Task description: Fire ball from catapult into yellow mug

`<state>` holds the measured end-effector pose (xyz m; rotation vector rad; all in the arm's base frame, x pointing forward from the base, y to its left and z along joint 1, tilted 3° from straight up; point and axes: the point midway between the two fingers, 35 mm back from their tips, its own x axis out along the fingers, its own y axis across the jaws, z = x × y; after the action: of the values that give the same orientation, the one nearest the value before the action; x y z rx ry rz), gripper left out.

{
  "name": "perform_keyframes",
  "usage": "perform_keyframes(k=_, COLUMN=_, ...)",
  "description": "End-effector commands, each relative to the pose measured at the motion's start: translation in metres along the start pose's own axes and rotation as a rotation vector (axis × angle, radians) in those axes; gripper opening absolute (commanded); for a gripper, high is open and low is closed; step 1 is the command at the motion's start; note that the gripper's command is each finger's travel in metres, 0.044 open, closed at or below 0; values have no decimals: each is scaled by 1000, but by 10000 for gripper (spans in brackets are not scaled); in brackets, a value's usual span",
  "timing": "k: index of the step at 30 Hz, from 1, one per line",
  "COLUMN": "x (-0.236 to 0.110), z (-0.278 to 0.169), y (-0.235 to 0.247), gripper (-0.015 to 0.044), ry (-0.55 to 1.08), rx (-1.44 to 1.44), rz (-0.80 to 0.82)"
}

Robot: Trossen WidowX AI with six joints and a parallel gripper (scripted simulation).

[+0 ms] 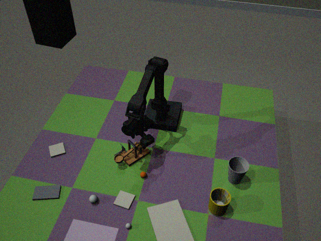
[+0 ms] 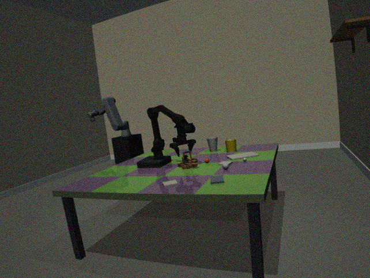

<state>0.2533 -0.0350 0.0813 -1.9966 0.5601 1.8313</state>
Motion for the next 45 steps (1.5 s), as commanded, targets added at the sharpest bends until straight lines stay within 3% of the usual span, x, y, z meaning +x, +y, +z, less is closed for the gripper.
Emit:
perform_keyframes(k=1, x=8, z=2, y=0, gripper=440, ry=-12, rx=-5, rz=0)
perform_keyframes(k=26, x=44, z=3, y=0, gripper=440, ry=-12, rx=-5, rz=0)
perform_keyframes(k=37, x=41, z=1, y=0, gripper=151, ry=-3, rx=0, rz=2)
perform_keyframes(k=43, x=41, z=1, y=0, gripper=111, ry=-3, rx=0, rz=2)
perform_keyframes(k=45, x=30, z=0, y=0, gripper=59, ry=-3, rx=0, rz=1)
